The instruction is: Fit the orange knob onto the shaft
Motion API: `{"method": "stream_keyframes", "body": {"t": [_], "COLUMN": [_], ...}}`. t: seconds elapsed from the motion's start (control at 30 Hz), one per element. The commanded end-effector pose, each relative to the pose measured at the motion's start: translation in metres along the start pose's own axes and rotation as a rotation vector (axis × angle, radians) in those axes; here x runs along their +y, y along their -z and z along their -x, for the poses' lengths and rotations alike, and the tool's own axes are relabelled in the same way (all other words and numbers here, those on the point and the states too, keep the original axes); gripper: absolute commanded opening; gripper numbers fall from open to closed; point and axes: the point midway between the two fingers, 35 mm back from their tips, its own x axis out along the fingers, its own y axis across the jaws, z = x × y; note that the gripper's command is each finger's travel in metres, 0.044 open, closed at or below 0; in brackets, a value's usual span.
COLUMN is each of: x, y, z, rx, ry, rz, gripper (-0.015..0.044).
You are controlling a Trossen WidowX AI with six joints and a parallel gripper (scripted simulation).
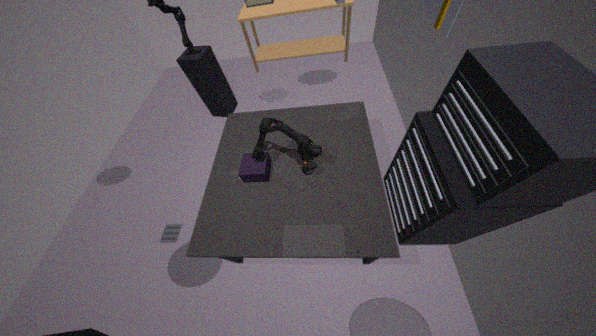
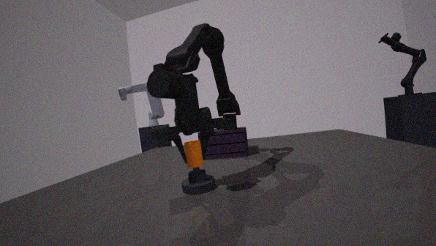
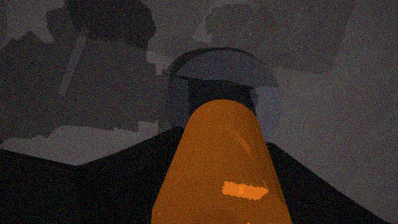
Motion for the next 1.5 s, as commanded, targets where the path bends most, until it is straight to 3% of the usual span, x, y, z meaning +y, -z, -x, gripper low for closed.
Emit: {"method": "stream_keyframes", "body": {"t": [0.0,0.53,0.77,1.47], "x": [-0.0023,-0.0013,0.0005,0.0006], "y": [-0.0023,-0.001,0.0012,0.0012], "z": [-0.0002,0.0042,0.0058,0.0038], "rx": [-0.007,-0.007,-0.006,-0.006], "ry": [0.007,0.007,0.008,0.008], "rz": [0.007,0.016,0.216,0.216], "gripper": [0.0,0.0,0.0,0.0]}}
